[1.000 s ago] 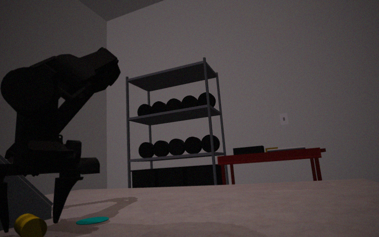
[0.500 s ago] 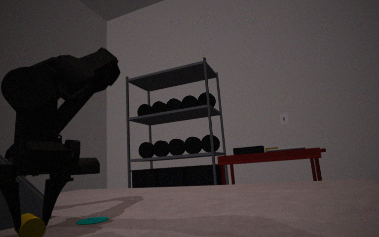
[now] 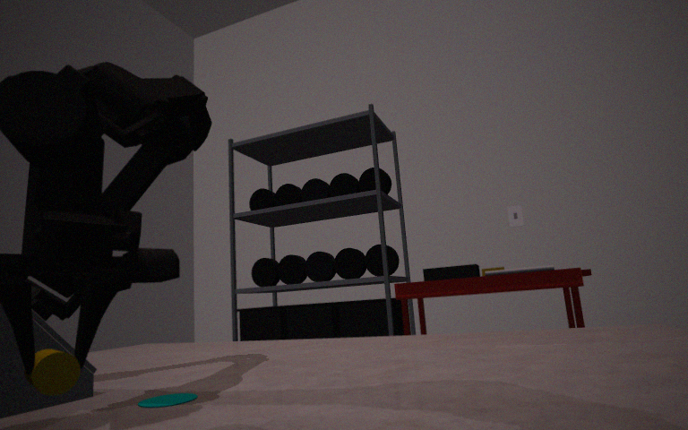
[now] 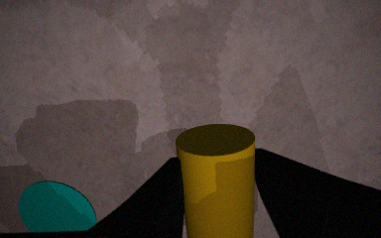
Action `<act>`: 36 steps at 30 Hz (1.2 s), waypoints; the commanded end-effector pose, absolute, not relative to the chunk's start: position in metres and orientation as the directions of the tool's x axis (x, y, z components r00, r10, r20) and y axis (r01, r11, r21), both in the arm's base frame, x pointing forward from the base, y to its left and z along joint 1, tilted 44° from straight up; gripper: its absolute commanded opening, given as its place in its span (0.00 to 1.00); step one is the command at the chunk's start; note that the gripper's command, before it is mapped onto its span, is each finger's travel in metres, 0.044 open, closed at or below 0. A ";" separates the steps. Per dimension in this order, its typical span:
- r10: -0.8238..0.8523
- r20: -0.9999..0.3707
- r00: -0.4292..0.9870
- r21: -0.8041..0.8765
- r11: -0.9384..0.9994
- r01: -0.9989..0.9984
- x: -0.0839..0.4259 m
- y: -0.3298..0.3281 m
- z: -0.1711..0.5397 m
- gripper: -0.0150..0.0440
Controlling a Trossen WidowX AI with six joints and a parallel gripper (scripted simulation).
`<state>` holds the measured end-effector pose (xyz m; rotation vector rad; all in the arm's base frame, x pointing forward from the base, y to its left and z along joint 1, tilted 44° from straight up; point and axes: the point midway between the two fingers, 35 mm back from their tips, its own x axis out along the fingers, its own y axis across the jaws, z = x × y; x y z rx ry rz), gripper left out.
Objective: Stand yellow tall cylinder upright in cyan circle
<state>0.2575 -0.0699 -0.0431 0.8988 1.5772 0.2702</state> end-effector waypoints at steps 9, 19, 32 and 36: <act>0.669 -0.742 0.043 0.633 0.679 0.372 0.258 -0.095 -0.017 0.43; 0.678 -0.734 0.035 0.644 0.679 0.352 0.255 -0.110 0.004 0.43; 0.682 -0.730 0.032 0.632 0.657 0.411 0.254 -0.110 0.024 0.43; 0.682 -0.730 0.032 0.613 0.635 0.470 0.254 -0.104 0.033 0.43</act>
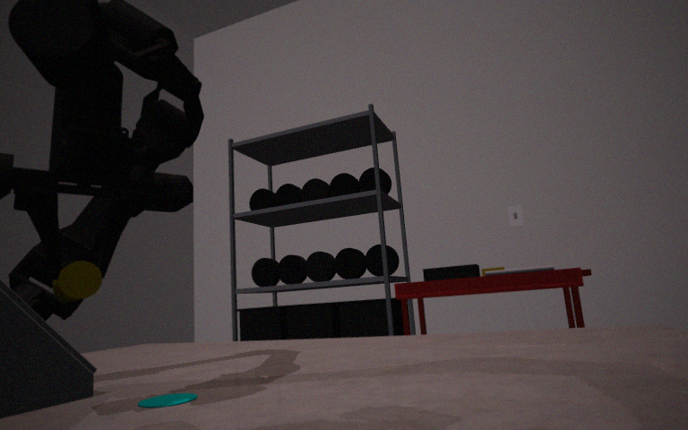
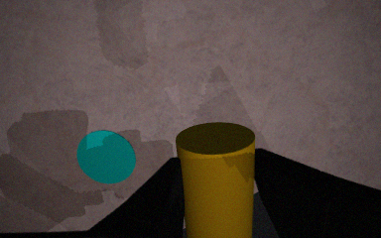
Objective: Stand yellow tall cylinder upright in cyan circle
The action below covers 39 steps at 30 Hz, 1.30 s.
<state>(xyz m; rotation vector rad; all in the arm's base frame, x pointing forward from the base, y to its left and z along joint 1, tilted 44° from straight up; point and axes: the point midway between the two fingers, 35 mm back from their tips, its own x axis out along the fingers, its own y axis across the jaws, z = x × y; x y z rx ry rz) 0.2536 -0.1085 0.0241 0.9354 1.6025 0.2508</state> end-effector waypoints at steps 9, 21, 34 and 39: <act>0.682 -0.730 0.032 0.562 0.574 0.595 0.254 -0.090 0.053 0.43; 0.684 -0.729 0.031 0.476 0.473 0.741 0.252 -0.071 0.078 0.43; 0.687 -0.726 0.030 0.362 0.344 0.866 0.246 -0.049 0.103 0.43; 0.688 -0.725 0.030 0.320 0.298 0.899 0.243 -0.042 0.111 0.43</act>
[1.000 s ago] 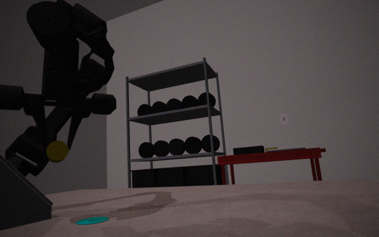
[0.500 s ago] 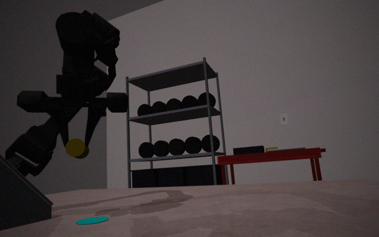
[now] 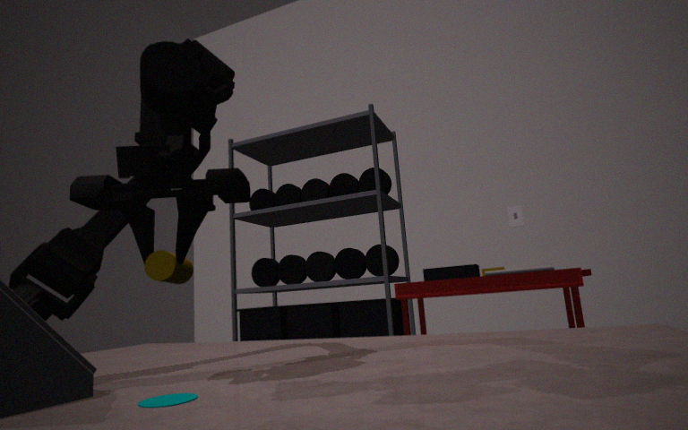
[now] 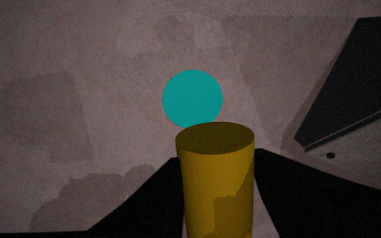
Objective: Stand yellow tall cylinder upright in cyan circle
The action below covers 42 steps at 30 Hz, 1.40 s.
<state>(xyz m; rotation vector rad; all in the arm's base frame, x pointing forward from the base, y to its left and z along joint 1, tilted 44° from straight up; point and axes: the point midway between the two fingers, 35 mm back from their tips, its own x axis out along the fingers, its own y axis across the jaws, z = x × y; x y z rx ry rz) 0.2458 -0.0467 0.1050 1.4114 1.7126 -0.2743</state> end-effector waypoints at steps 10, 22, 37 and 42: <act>0.663 -0.749 0.004 0.288 0.320 0.903 0.240 -0.038 0.109 0.43; 0.602 -0.798 -0.045 0.224 0.365 0.904 0.235 -0.033 0.104 0.43; 0.514 -0.853 -0.092 0.148 0.407 0.901 0.228 -0.027 0.099 0.43; 0.483 -0.869 -0.105 0.124 0.418 0.900 0.226 -0.026 0.097 0.43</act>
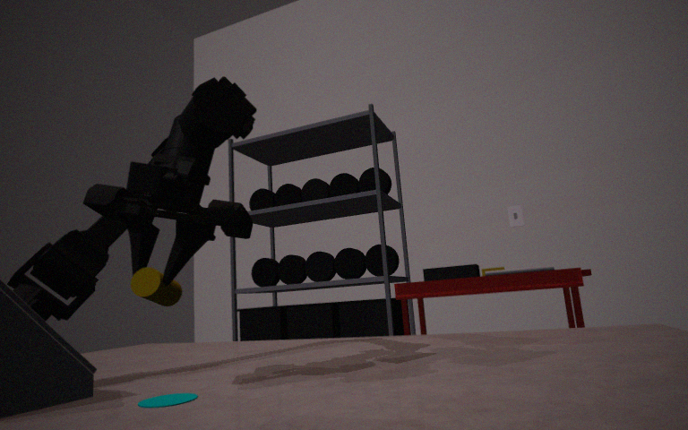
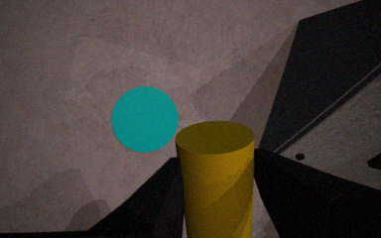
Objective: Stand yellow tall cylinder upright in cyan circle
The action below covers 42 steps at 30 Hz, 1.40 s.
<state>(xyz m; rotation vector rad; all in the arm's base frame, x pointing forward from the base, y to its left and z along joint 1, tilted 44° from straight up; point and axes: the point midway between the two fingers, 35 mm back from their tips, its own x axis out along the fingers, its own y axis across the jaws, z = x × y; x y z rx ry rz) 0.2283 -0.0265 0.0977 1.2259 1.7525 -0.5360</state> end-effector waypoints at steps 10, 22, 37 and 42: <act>0.418 -0.900 -0.124 0.079 0.436 0.897 0.223 -0.024 0.094 0.43; 0.337 -0.931 -0.138 0.030 0.448 0.893 0.220 -0.022 0.091 0.43; 0.232 -0.962 -0.141 -0.021 0.453 0.891 0.216 -0.021 0.088 0.43; 0.197 -0.971 -0.138 -0.035 0.452 0.892 0.216 -0.021 0.088 0.43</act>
